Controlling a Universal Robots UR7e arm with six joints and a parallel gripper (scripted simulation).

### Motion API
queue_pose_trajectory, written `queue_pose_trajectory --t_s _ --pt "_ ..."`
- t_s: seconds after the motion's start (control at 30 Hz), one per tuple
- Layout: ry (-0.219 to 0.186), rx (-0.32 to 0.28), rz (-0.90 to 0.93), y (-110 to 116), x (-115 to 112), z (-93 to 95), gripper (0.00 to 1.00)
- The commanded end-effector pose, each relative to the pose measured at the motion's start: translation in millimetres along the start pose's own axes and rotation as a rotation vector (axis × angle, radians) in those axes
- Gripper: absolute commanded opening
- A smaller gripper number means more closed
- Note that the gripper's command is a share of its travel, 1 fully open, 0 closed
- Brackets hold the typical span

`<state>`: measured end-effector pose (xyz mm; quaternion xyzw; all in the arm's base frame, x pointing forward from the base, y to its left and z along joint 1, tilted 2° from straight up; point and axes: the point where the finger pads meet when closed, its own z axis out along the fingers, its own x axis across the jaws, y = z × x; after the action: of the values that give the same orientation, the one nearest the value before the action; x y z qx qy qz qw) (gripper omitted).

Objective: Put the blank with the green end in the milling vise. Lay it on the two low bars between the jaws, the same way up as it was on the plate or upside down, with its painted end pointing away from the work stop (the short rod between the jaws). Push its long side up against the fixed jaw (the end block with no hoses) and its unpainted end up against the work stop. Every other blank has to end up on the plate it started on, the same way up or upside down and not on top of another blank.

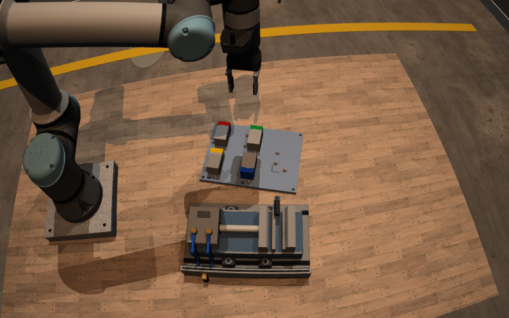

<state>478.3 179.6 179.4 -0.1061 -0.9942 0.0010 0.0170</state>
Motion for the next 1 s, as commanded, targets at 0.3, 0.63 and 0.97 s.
queue_pose_trajectory --t_s 0.3,0.63,0.97 --pt "-0.005 -0.002 0.0 0.3 -1.5 18.3 1.0" --pt "-0.006 -0.002 0.0 0.3 -1.8 24.9 1.0" --pt "-0.006 -0.002 0.0 0.4 -1.7 16.6 1.0"
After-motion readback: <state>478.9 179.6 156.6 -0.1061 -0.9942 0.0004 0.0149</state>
